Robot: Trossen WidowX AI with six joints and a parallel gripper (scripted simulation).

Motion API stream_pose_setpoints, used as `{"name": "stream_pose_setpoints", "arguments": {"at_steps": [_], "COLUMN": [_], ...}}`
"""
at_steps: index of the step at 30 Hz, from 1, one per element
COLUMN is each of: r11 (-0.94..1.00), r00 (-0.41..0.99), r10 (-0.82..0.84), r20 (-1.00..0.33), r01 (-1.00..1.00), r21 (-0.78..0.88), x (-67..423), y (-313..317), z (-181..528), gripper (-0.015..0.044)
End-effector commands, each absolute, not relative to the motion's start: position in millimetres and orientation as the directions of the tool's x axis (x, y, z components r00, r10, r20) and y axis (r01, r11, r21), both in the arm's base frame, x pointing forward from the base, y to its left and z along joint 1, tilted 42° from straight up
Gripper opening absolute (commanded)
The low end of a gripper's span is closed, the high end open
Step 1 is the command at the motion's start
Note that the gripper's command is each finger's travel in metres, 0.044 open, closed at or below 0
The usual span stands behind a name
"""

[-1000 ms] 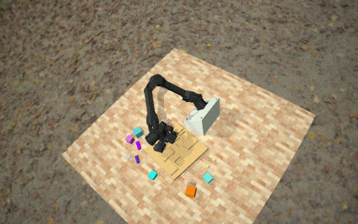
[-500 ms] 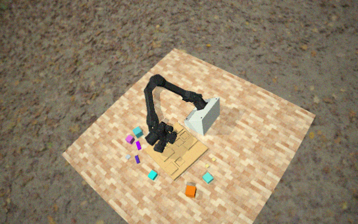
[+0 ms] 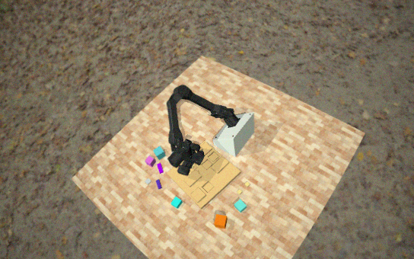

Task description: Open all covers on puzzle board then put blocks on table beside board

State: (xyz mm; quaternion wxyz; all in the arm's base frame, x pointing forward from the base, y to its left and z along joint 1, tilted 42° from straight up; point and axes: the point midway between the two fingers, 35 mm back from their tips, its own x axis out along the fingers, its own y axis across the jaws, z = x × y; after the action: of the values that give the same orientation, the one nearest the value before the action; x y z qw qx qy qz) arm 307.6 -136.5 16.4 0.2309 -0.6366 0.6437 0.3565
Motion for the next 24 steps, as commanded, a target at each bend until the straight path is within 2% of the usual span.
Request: {"name": "stream_pose_setpoints", "arguments": {"at_steps": [1, 24], "r11": [-0.065, -0.068], "r00": [-0.076, -0.075], "r10": [-0.656, -0.657], "r20": [-0.751, -0.751], "r01": [-0.986, -0.985], "r21": [0.156, 0.158], "x": [310.0, 312.1], "y": [-132.0, -111.4], "z": [22.3, 45.4], "gripper": [0.0080, 0.0080]}}
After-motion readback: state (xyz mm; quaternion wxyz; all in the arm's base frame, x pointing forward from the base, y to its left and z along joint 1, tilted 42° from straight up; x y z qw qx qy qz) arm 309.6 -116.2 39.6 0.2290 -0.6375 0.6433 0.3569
